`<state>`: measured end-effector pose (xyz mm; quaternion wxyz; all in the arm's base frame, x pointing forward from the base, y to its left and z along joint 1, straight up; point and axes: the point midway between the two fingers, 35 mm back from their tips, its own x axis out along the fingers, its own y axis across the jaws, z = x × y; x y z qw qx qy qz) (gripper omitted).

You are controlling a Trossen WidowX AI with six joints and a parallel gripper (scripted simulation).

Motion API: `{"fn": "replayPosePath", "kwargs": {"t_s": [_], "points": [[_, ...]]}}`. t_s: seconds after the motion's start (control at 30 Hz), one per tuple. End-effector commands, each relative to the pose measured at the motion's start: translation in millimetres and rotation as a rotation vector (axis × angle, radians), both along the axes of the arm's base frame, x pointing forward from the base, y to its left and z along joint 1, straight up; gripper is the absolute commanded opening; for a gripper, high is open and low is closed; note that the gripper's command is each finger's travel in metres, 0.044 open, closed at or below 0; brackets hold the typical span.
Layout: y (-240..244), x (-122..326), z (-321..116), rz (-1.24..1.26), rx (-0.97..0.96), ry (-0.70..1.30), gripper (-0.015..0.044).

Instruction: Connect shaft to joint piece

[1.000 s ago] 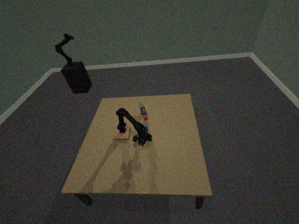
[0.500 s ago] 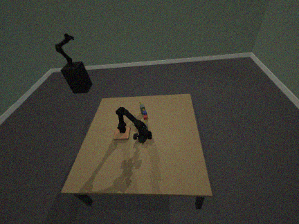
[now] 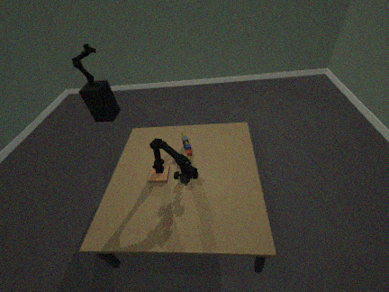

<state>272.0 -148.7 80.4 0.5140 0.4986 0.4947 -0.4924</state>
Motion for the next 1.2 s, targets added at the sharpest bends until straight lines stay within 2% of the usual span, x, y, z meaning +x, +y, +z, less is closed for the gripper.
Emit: {"fn": "replayPosePath", "kwargs": {"t_s": [0.0, 1.17], "points": [[5.8, 0.1, -0.1, -0.002, -0.002, -0.001, 0.0000], [54.2, -0.6, -1.1, -0.002, 0.001, 0.000, 0.0000]]}}
